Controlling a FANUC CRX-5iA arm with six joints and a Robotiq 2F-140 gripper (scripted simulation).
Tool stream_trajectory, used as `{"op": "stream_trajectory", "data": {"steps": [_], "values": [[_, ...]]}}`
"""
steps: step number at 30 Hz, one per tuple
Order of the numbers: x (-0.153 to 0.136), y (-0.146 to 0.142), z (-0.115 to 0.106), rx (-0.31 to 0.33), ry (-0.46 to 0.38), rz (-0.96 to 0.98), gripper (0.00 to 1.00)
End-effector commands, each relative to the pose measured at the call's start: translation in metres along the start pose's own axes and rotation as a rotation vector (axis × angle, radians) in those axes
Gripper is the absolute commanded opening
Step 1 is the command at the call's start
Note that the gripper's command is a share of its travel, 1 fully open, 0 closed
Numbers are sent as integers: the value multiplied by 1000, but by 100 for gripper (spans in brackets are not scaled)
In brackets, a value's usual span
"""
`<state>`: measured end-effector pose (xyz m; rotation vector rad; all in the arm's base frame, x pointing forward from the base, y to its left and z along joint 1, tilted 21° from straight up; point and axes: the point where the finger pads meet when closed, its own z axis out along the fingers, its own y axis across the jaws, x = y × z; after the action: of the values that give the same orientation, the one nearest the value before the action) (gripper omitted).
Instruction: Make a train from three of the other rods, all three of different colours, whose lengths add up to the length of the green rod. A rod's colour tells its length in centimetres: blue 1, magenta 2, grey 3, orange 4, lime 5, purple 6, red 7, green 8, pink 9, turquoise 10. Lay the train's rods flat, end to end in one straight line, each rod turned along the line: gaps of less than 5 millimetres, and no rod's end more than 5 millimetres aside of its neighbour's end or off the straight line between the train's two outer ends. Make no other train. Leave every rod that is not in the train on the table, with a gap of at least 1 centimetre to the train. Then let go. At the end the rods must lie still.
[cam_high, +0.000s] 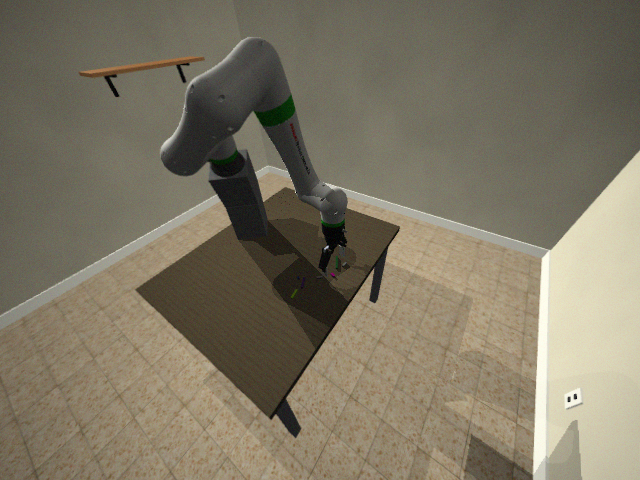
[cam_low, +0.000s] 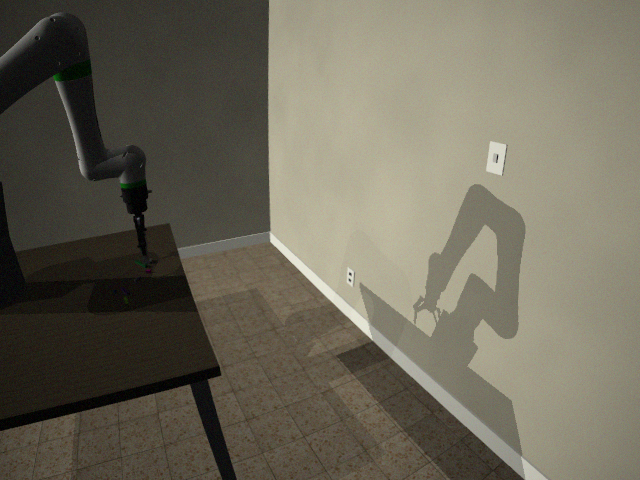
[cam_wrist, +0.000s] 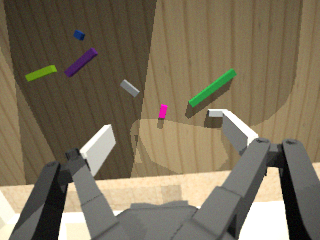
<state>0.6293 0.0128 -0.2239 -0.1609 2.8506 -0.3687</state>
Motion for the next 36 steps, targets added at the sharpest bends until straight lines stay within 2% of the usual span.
{"op": "stream_trajectory", "data": {"steps": [1, 11, 19, 21, 23, 36], "values": [[0, 0, 0, 0, 0, 0, 100], [0, -4, 0, 2, -2, -70, 100], [3, -17, -1, 9, -5, -351, 100], [3, -17, -1, 9, -5, -351, 100], [5, -23, -1, 13, -6, -474, 100], [12, -41, -3, 23, -6, -881, 100]]}}
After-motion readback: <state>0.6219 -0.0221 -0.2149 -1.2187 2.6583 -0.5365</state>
